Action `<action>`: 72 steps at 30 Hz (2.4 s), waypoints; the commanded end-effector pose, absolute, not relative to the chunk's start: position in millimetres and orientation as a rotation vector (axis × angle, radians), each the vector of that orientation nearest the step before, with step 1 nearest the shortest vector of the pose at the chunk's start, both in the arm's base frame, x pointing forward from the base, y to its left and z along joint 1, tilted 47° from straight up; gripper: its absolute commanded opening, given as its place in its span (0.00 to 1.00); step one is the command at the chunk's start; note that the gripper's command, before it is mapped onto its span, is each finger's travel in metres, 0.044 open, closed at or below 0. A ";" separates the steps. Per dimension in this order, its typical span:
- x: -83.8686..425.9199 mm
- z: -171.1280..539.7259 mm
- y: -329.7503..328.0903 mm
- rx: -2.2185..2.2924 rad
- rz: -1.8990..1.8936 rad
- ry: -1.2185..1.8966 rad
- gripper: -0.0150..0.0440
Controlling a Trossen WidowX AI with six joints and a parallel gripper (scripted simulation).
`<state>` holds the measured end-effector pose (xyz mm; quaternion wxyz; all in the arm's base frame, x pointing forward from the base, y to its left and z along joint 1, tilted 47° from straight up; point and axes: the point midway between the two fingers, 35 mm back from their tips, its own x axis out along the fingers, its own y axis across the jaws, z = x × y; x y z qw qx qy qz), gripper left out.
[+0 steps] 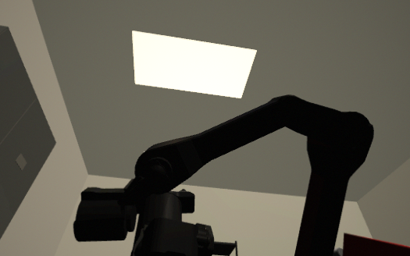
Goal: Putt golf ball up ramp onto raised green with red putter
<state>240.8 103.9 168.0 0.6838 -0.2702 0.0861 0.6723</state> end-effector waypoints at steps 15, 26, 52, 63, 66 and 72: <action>240.8 169.8 101.9 -0.608 1.502 0.194 0.25; 235.5 205.7 62.5 -0.655 1.379 0.223 0.25; 254.2 199.4 -15.5 -0.450 1.184 0.526 0.25; 270.1 164.9 -66.4 -0.233 1.066 0.739 0.25; 272.8 154.8 -80.7 -0.173 1.030 0.791 0.25; 275.1 133.4 -109.6 -0.055 0.959 0.891 0.25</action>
